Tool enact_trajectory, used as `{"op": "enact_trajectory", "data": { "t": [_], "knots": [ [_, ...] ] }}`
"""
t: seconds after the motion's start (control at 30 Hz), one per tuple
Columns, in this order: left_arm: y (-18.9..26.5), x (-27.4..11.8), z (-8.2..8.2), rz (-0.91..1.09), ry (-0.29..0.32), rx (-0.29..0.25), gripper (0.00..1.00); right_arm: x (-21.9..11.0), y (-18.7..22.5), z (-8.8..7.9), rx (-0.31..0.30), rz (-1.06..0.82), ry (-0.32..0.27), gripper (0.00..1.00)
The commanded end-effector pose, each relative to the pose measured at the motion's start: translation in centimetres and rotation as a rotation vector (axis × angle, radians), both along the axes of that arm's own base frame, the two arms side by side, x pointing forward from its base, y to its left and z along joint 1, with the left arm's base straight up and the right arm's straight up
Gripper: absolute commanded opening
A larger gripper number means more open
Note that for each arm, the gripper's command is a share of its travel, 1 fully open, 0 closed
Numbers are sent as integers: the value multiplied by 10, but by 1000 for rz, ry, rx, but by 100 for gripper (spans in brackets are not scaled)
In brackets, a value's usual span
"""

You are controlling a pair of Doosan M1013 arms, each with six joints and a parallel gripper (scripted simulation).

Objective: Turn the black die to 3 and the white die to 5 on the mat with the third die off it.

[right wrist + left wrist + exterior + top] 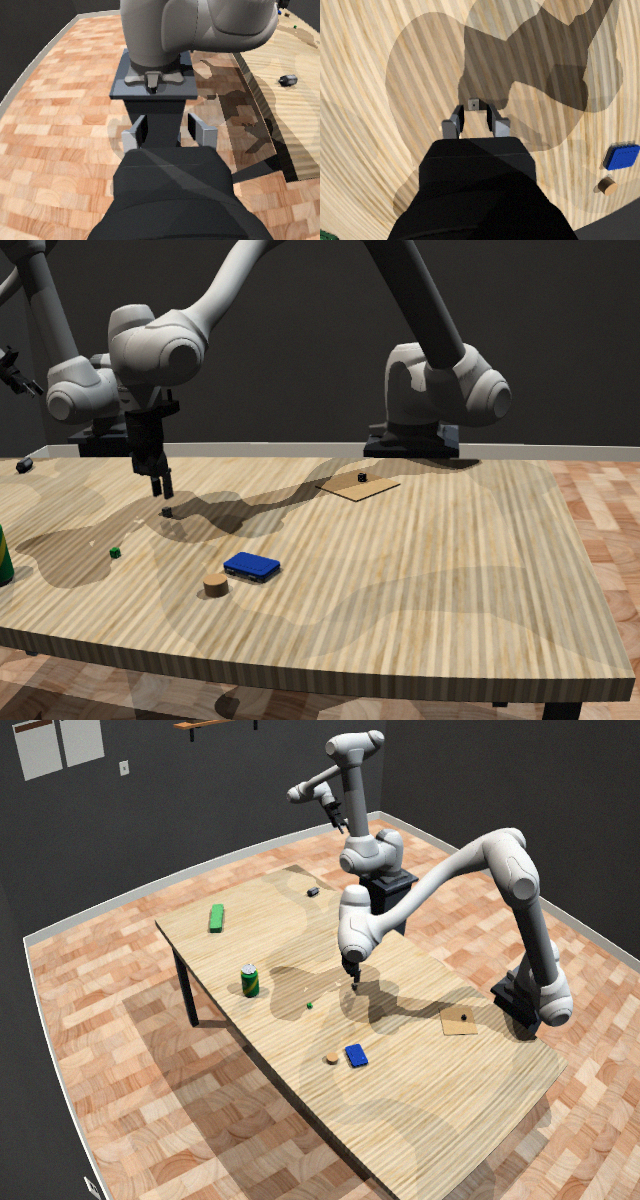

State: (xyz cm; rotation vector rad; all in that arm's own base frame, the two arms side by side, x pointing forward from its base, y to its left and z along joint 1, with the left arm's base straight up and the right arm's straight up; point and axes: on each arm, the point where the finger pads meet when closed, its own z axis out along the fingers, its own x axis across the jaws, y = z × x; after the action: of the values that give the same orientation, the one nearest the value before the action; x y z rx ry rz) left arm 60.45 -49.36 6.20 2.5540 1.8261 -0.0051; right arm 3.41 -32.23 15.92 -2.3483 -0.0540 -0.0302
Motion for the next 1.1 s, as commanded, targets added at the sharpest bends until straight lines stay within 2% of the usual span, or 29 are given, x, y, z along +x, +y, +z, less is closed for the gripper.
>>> {"op": "enact_trajectory", "data": {
  "t": [0.0, 0.33, 1.07],
  "knots": [
    [-1, -1, -9, -2, -2, 3, 64, -2, -1, 0, -7, 3, 0, 100],
    [-2, -1, -18, -2, -2, 3, 64, -2, -1, 0, -7, 3, 0, 100],
    [-2, -1, -21, -2, -2, 3, 64, -2, -1, 0, -7, 3, 0, 100]
  ]
}}
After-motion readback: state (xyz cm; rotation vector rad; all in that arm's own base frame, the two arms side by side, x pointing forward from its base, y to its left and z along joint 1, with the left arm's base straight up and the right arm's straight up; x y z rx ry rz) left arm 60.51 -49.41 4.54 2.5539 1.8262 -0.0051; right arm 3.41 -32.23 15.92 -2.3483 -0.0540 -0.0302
